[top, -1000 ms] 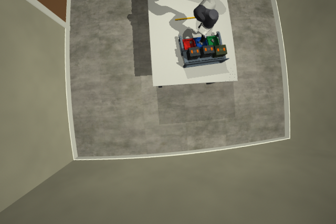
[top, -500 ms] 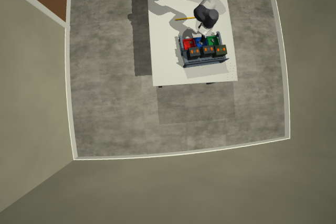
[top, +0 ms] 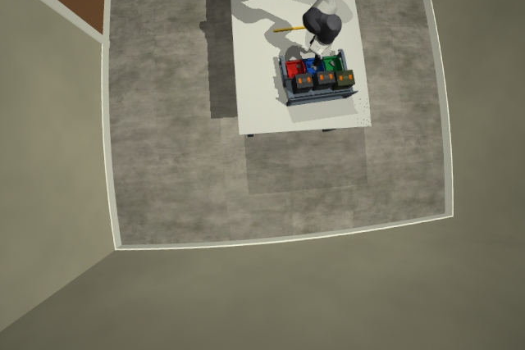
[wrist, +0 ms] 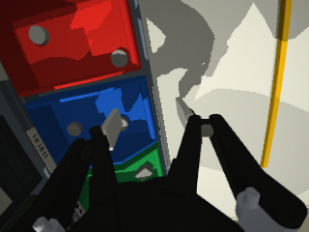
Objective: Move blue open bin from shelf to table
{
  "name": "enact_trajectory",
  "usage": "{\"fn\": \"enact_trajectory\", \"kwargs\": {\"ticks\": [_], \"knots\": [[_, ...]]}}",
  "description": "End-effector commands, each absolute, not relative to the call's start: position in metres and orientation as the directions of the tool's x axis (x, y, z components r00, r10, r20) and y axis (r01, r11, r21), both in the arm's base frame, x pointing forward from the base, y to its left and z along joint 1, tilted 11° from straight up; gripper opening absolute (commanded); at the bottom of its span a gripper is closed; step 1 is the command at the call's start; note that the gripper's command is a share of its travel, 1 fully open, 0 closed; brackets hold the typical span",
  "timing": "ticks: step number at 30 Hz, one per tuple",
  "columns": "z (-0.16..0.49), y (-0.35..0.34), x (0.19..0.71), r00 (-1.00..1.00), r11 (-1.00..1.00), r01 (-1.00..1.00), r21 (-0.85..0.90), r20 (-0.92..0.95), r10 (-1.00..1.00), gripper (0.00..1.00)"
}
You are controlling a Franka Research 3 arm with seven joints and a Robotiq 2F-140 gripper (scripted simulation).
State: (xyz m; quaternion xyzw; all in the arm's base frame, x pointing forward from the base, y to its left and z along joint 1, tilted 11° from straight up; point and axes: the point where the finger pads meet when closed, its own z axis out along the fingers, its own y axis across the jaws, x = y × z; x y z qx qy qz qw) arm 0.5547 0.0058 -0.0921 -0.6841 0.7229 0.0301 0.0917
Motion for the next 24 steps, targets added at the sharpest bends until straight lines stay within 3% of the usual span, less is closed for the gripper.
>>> {"fn": "enact_trajectory", "kwargs": {"ticks": [1,9,10,24], "knots": [[-0.0906,0.0063,0.5549,-0.052,0.067,-0.994,-0.082,-0.175,-0.983,0.57],[-0.0906,0.0063,0.5549,-0.052,0.067,-0.994,-0.082,-0.175,-0.983,0.57],[-0.0919,0.0058,0.5547,-0.047,0.062,-0.995,-0.082,-0.174,-0.984,0.00],[-0.0919,0.0058,0.5547,-0.047,0.062,-0.995,-0.082,-0.174,-0.984,0.00]]}}
